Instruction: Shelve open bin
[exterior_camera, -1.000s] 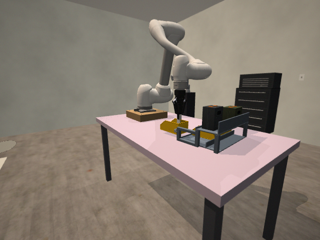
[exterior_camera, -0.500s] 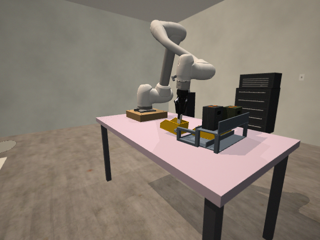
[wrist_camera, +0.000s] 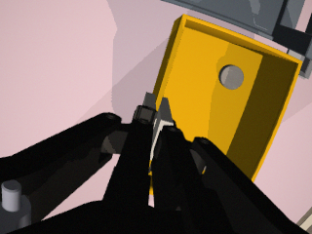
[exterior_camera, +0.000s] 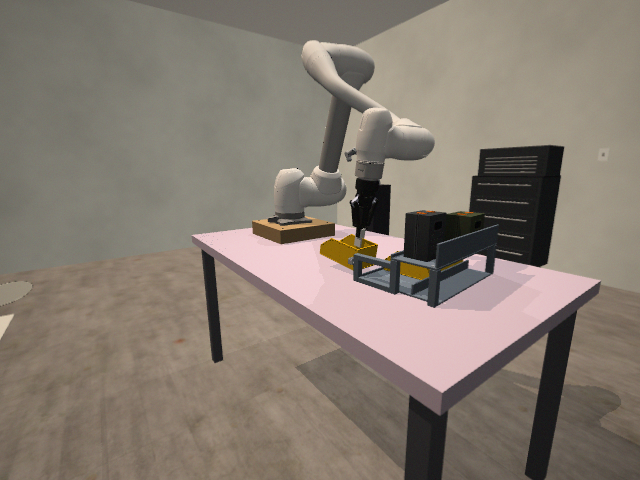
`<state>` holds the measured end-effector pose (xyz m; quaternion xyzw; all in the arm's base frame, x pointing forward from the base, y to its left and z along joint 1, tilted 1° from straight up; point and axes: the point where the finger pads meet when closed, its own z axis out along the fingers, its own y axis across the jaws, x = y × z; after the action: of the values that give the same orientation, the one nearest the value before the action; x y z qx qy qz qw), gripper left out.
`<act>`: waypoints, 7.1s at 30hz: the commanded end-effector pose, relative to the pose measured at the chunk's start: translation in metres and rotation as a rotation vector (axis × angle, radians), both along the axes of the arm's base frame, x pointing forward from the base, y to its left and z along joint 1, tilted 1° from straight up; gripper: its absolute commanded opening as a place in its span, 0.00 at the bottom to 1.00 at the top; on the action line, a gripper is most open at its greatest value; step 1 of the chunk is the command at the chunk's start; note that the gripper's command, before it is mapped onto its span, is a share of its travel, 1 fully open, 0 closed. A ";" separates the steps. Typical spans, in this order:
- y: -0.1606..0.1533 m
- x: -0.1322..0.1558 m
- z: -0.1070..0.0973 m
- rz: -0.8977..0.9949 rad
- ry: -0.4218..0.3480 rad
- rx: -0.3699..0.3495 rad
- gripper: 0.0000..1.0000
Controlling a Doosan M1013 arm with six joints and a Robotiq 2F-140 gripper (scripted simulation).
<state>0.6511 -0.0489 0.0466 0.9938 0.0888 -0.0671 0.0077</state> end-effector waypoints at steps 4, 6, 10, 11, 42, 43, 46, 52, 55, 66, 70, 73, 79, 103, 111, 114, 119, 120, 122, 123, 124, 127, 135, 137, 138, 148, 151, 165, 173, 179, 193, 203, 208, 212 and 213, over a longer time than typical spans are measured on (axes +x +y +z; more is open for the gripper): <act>0.000 0.000 0.000 0.000 0.000 0.000 0.00; 0.000 0.000 0.000 0.000 0.000 0.000 0.00; 0.000 0.000 0.000 0.000 0.000 0.000 0.00; 0.000 0.000 0.000 0.000 0.000 0.000 0.00; 0.000 0.000 0.000 0.000 0.000 0.000 0.00; 0.000 0.000 0.000 0.000 0.000 0.000 0.00; 0.000 0.001 0.000 0.000 0.000 0.000 0.00; 0.000 0.002 0.000 0.000 0.000 0.000 0.00; 0.001 0.003 0.000 0.000 0.000 0.000 0.00; 0.001 0.008 0.000 0.000 0.000 0.000 0.00; 0.002 0.010 0.000 0.000 0.000 0.000 0.00; 0.002 0.013 0.000 0.000 0.000 0.000 0.00; 0.003 0.016 0.000 0.000 0.000 0.000 0.00; 0.007 0.040 0.000 0.000 0.000 0.000 0.00; 0.009 0.047 0.000 0.000 0.000 0.000 0.00; 0.009 0.051 0.000 0.000 0.000 0.000 0.00; 0.010 0.057 0.000 0.000 0.000 0.000 0.00; 0.011 0.058 0.000 0.000 0.000 0.000 0.00; 0.011 0.061 0.000 0.000 0.000 0.000 0.00; 0.011 0.062 0.000 0.000 0.000 0.000 0.00; 0.011 0.063 0.000 0.000 0.000 0.000 0.00; 0.012 0.064 0.000 0.000 0.000 0.000 0.00; 0.013 0.072 0.000 0.000 0.000 0.000 0.00; 0.013 0.074 0.001 0.000 0.000 0.000 0.00; 0.014 0.075 0.001 0.000 0.000 0.000 0.00; 0.015 0.082 0.001 0.000 0.000 0.000 0.00; 0.015 0.084 0.001 0.000 0.000 0.000 0.00; 0.016 0.090 0.001 0.000 0.000 0.000 0.00; 0.017 0.092 0.001 0.000 0.000 0.000 0.00; 0.017 0.093 0.001 0.000 0.000 0.000 0.00; 0.017 0.094 0.001 0.000 0.000 0.000 0.00; 0.017 0.094 0.001 0.000 0.000 0.000 0.00; 0.017 0.094 0.001 0.000 0.000 0.000 0.00; 0.017 0.094 0.001 0.000 0.000 0.000 0.00; 0.017 0.094 0.001 0.000 0.000 0.000 0.00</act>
<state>0.7446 -0.0321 0.0470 0.9937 0.0888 -0.0673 0.0077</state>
